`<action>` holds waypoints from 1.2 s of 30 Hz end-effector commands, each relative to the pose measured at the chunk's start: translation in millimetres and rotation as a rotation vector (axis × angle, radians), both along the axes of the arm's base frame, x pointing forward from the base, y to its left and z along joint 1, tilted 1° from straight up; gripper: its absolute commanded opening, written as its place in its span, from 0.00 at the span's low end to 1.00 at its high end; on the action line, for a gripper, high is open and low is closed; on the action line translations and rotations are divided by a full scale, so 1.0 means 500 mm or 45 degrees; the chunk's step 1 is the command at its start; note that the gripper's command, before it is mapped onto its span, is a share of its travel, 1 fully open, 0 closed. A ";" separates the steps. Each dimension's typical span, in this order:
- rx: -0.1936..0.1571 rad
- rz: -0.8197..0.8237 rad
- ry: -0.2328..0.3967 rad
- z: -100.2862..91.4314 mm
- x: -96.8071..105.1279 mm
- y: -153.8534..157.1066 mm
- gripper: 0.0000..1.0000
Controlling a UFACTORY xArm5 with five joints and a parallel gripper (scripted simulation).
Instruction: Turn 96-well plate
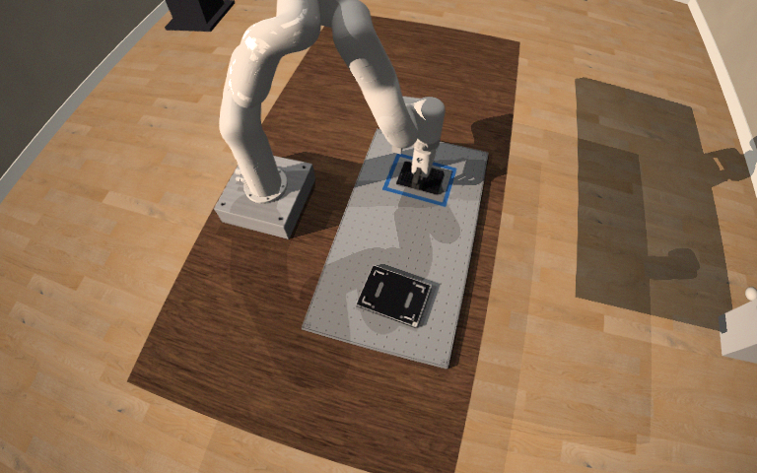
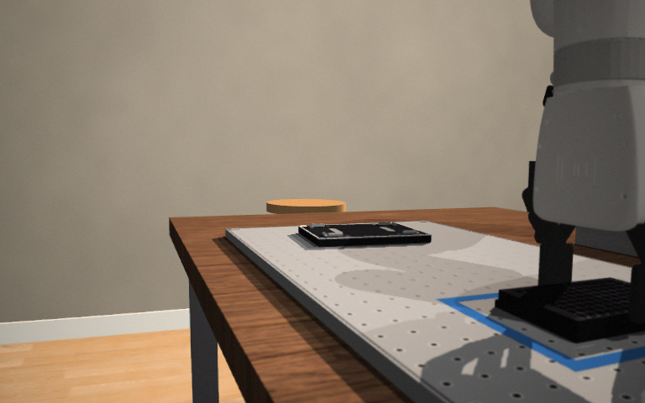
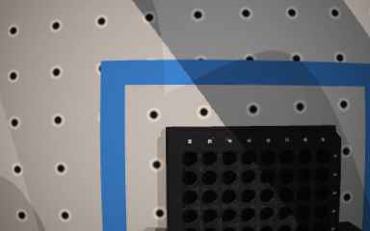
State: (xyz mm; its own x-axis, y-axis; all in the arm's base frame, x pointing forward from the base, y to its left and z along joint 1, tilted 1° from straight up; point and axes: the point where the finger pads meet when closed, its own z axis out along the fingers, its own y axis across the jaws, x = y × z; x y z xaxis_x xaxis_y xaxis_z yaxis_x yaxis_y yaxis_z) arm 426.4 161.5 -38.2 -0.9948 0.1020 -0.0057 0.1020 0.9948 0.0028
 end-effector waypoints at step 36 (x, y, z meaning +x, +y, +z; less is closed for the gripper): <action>-0.017 0.000 -0.012 0.029 0.002 0.001 0.00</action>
State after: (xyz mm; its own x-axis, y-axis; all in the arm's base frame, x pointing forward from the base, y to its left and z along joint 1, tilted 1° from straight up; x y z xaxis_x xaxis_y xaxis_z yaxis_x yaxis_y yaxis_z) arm 426.3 161.7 -27.1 -0.9948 0.1020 -0.0060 0.1020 0.9948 0.0030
